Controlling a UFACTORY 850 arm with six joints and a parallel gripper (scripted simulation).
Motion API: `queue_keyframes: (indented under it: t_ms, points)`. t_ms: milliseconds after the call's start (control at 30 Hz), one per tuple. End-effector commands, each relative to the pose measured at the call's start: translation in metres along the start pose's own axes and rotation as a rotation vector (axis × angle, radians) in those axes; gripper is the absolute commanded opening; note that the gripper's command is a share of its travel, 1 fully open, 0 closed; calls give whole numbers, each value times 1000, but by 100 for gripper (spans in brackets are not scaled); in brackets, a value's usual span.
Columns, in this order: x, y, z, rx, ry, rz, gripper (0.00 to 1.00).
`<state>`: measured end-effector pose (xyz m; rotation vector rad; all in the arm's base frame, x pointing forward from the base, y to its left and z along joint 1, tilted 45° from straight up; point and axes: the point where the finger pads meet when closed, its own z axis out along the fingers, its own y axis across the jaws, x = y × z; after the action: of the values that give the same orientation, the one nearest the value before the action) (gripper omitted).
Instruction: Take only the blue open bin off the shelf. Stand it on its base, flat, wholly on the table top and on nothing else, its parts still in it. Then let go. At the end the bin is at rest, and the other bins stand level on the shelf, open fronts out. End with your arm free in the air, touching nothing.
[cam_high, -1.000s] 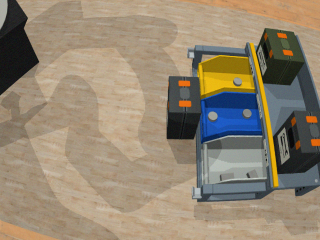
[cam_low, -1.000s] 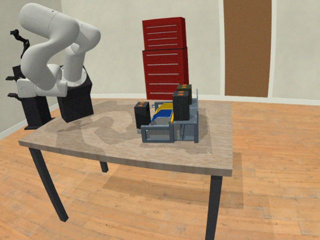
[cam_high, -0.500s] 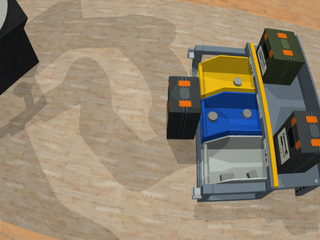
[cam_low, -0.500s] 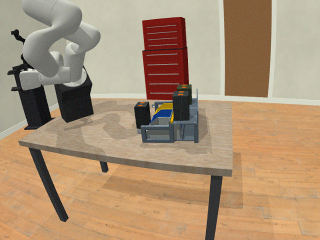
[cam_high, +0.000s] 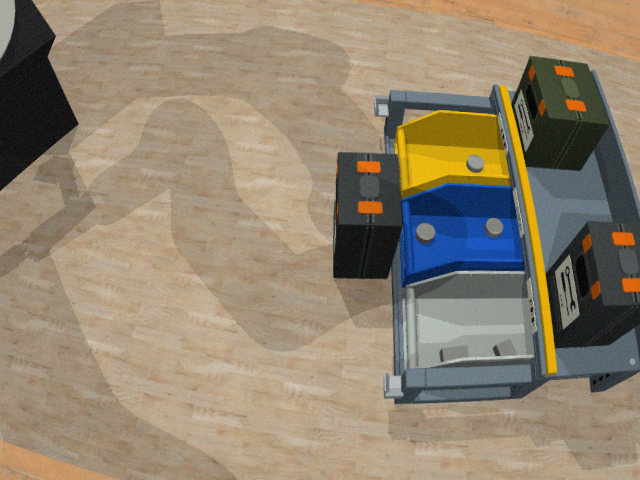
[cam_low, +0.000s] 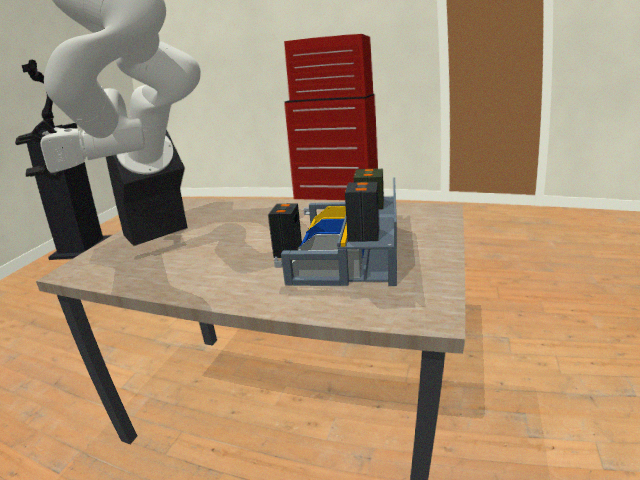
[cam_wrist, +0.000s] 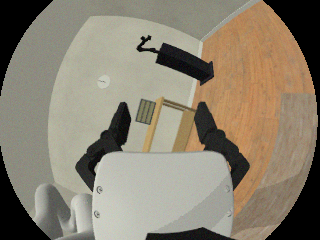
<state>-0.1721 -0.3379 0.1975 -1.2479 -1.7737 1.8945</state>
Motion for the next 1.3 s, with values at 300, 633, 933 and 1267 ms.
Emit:
queue_keyframes:
  t_ms: [300,633,933,1267]
  points:
    - [-7,-38,-27,-123,-174,-116,100]
    - [-8,-40,-28,-131,-186,-125,100]
    - [-2,-8,-6,-26,-37,-25,100]
    - [-8,-41,-28,-131,-187,-125,100]
